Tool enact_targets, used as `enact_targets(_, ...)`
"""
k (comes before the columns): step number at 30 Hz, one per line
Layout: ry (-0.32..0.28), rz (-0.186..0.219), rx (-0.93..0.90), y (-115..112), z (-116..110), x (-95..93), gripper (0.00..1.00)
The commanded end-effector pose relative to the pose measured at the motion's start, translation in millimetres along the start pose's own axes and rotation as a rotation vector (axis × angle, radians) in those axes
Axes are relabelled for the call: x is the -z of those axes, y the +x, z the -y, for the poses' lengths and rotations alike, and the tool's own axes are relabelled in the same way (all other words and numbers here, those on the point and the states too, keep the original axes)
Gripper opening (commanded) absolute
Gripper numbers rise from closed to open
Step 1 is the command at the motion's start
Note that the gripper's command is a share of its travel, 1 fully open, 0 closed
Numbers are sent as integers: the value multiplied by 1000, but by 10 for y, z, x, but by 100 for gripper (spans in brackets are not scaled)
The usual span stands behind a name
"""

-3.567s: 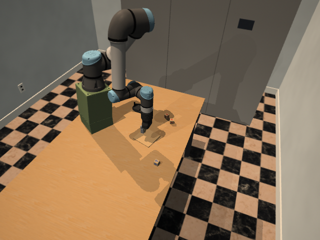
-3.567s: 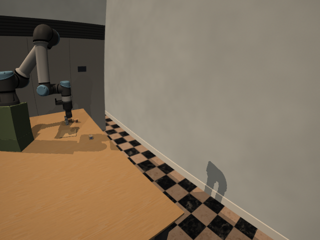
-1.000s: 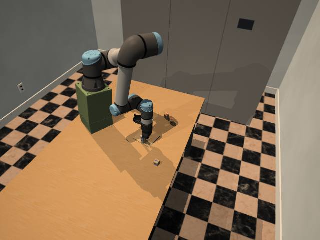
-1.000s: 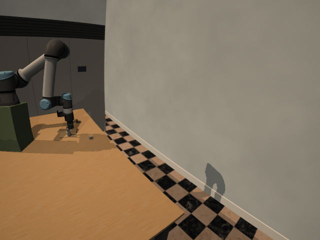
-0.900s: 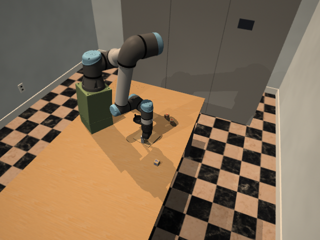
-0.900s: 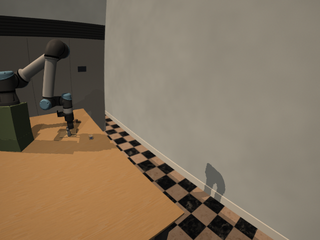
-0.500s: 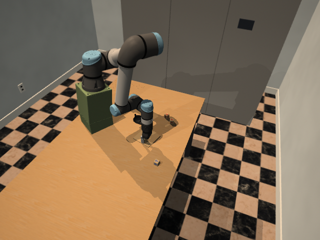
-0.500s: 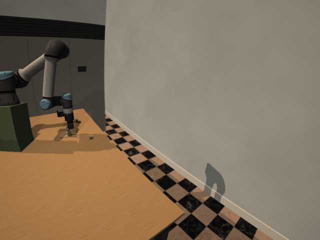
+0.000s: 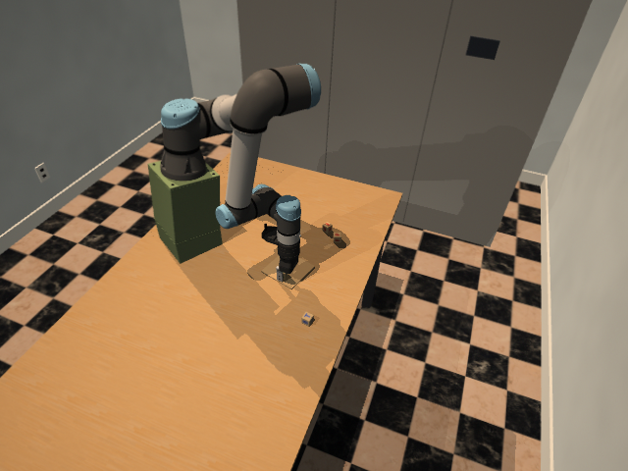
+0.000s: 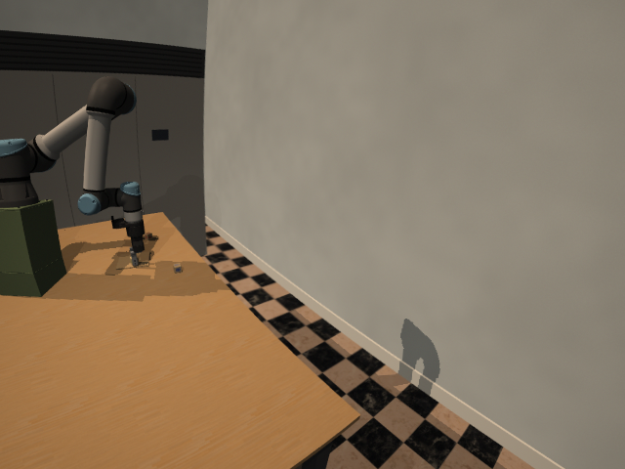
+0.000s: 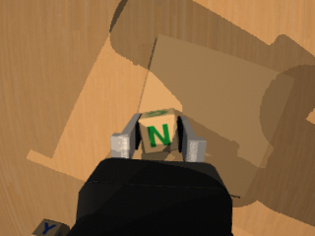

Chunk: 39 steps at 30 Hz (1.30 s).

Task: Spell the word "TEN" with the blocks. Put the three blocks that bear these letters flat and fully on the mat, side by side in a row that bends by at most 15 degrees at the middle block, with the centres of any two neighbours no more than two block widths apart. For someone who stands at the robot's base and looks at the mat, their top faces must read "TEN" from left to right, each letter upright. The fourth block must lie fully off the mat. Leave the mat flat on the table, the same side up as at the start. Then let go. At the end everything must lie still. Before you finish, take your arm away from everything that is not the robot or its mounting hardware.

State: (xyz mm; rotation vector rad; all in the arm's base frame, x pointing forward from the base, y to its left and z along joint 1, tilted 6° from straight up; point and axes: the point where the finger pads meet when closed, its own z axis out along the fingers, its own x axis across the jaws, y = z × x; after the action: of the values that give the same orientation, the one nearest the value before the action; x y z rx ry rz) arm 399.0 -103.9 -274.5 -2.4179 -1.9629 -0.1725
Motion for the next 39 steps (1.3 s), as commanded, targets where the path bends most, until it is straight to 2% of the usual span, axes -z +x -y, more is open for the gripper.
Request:
enact_targets(1, -1, 0, 0, -2, -5, 4, 57)
enact_targets(39, -1, 0, 0, -2, -5, -36, 57)
